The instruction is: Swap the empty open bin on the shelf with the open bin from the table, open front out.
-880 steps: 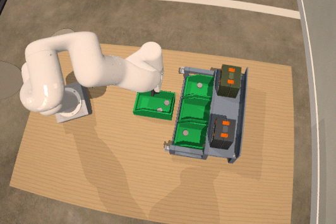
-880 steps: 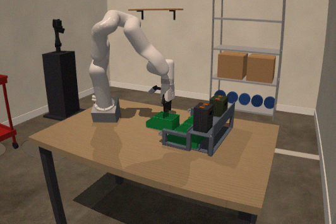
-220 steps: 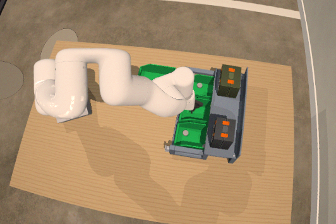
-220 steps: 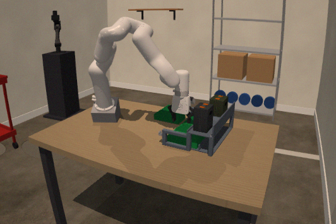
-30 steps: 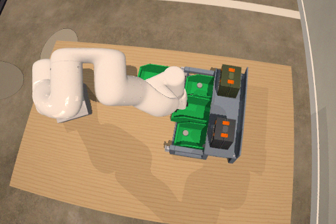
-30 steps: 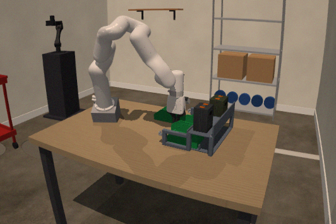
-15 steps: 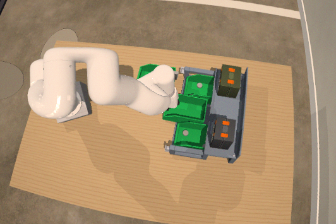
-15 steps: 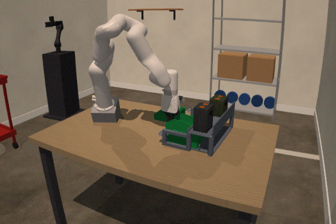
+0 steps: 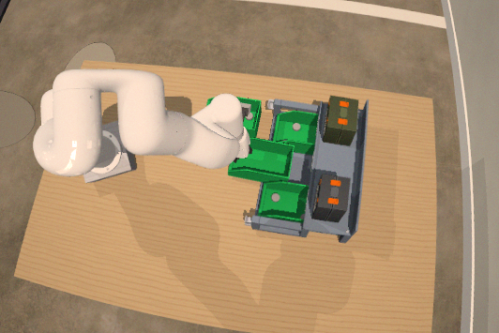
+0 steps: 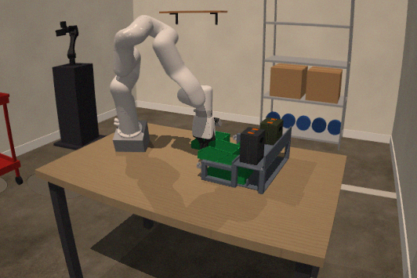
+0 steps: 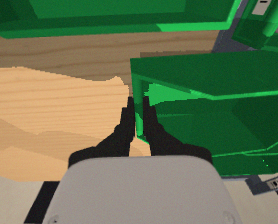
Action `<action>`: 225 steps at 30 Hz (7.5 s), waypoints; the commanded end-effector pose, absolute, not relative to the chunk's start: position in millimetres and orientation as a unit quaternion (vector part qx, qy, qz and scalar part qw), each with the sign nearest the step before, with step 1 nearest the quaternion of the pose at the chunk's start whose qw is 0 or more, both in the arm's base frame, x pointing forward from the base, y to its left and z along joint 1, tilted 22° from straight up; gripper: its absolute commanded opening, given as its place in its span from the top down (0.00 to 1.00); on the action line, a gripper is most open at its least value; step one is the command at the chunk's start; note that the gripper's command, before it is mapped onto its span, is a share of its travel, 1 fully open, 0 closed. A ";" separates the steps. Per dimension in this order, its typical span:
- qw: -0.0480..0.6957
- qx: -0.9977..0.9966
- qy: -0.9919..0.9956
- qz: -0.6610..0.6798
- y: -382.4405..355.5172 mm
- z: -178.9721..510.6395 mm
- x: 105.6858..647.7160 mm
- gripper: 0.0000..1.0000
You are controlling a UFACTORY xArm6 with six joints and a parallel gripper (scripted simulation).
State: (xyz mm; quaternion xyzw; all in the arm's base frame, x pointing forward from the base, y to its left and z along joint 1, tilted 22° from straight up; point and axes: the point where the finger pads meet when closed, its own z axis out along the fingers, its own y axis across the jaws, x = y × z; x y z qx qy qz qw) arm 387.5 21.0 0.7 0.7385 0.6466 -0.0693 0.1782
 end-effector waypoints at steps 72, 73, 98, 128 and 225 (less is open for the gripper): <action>0.179 0.738 0.647 -0.068 28.5 -10.5 320.4 1.00; 0.179 0.738 0.647 -0.068 28.6 -10.8 318.9 1.00; 0.179 0.738 0.647 -0.068 30.1 -13.5 304.0 1.00; 0.179 0.738 0.647 -0.068 25.0 -27.1 305.9 1.00; 0.179 0.738 0.647 -0.068 33.2 -5.4 302.8 0.05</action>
